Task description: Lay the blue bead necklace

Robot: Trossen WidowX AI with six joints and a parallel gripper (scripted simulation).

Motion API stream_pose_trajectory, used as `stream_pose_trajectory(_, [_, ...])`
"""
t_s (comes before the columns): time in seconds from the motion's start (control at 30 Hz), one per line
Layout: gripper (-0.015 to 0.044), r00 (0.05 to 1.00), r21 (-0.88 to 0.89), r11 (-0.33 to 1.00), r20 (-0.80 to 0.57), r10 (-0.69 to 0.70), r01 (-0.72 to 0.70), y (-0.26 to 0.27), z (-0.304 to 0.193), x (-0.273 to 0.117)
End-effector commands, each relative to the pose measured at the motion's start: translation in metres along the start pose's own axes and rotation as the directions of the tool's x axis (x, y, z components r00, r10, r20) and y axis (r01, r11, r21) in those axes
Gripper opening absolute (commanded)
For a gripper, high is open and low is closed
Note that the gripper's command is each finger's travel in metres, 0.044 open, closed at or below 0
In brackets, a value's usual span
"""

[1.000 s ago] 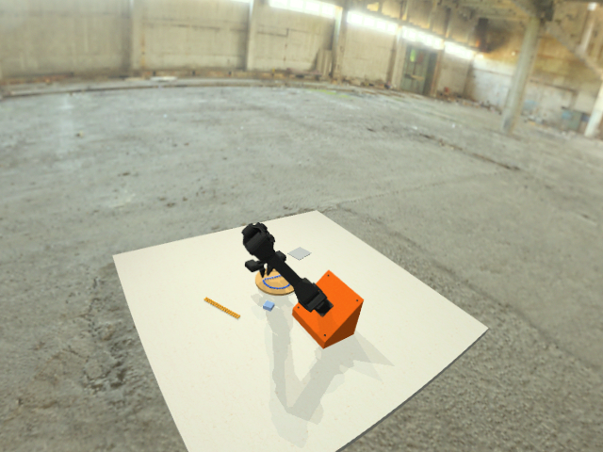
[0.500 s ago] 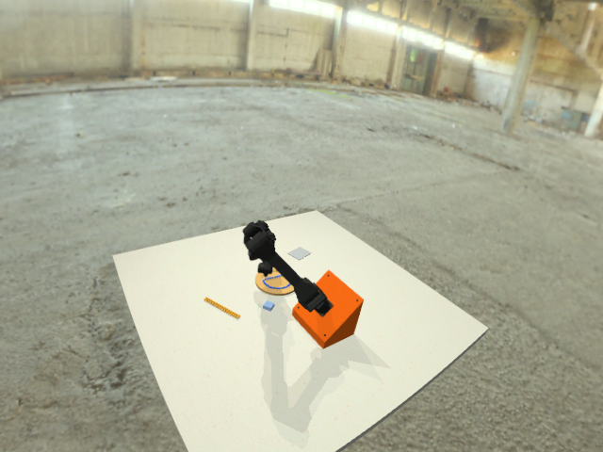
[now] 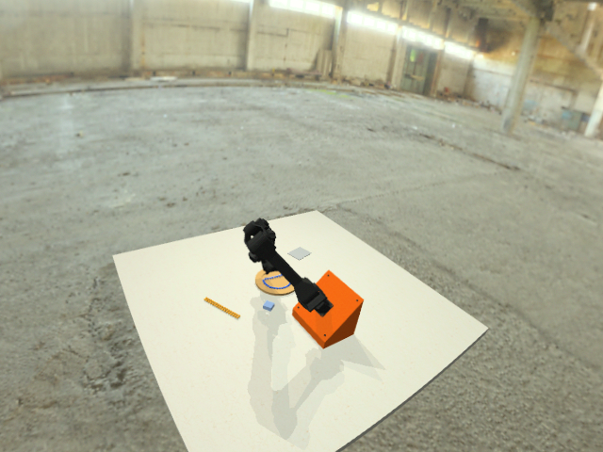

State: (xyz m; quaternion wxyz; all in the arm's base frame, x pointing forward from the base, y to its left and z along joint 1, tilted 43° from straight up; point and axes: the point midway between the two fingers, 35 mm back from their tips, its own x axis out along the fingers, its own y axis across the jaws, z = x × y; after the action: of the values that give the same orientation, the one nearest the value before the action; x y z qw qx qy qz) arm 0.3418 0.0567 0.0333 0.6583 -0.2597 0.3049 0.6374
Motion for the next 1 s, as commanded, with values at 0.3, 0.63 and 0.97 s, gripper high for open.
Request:
stream_pose_trajectory(0.3, [0.012, 1.0, -0.017, 1.0, -0.003, -0.01, 0.01, -0.003, 0.001, 0.01])
stream_pose_trajectory(0.63, [0.012, 1.0, -0.013, 1.0, -0.002, -0.003, 0.003, -0.001, 0.0, 0.026])
stream_pose_trajectory(0.97, [0.012, 1.0, -0.011, 1.0, -0.002, 0.003, -0.003, 0.001, 0.0, 0.039])
